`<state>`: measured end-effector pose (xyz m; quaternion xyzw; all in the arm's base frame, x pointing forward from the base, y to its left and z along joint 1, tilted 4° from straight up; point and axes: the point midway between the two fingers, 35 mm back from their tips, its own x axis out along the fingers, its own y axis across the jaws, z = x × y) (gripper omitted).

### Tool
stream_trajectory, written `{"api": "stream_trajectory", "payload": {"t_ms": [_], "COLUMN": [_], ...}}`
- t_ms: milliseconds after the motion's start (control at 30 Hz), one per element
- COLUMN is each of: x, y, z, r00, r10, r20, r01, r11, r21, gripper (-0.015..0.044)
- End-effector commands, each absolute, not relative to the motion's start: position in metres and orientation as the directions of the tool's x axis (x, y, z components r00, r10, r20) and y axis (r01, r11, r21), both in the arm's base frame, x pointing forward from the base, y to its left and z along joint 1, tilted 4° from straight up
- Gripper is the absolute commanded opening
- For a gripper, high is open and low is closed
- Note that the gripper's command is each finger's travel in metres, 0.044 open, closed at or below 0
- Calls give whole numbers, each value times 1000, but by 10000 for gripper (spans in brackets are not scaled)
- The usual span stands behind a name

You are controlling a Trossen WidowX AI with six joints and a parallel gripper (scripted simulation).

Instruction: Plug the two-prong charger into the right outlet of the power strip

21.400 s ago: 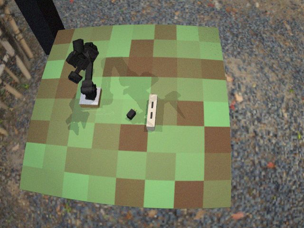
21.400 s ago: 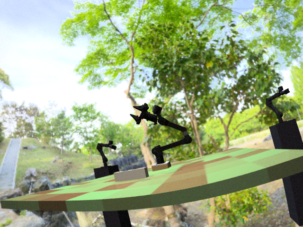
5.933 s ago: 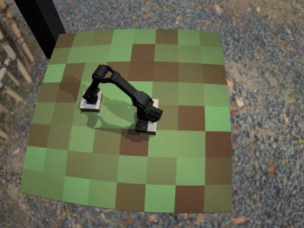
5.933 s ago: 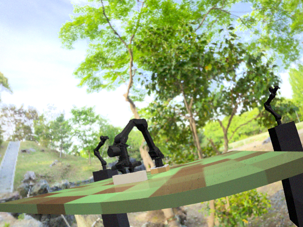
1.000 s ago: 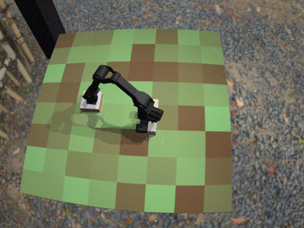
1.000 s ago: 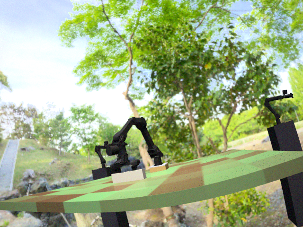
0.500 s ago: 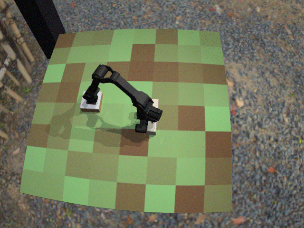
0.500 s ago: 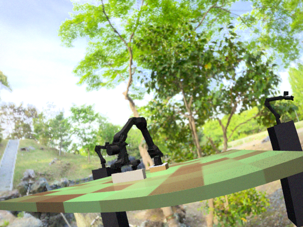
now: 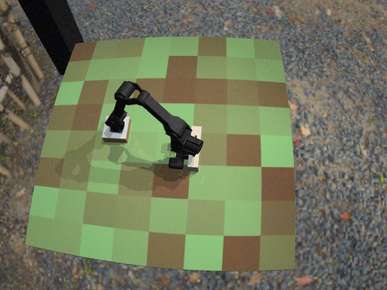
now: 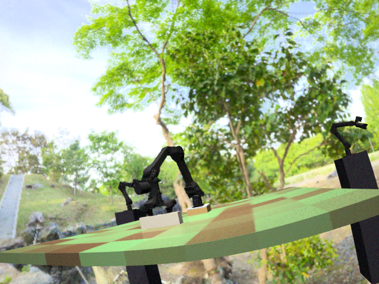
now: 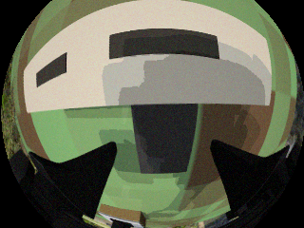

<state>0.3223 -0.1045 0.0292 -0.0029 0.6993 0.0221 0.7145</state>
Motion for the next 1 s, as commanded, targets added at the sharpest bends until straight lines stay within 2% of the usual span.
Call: {"api": "stream_trajectory", "payload": {"t_ms": [0, 967], "x": [316, 282], "y": [-104, -105], "z": [29, 25], "r00": [22, 20], "r10": [31, 30], "r20": [-999, -999], "r01": [-39, -39], "r11": [999, 999], "r21": [30, 30], "gripper": [440, 440]}}
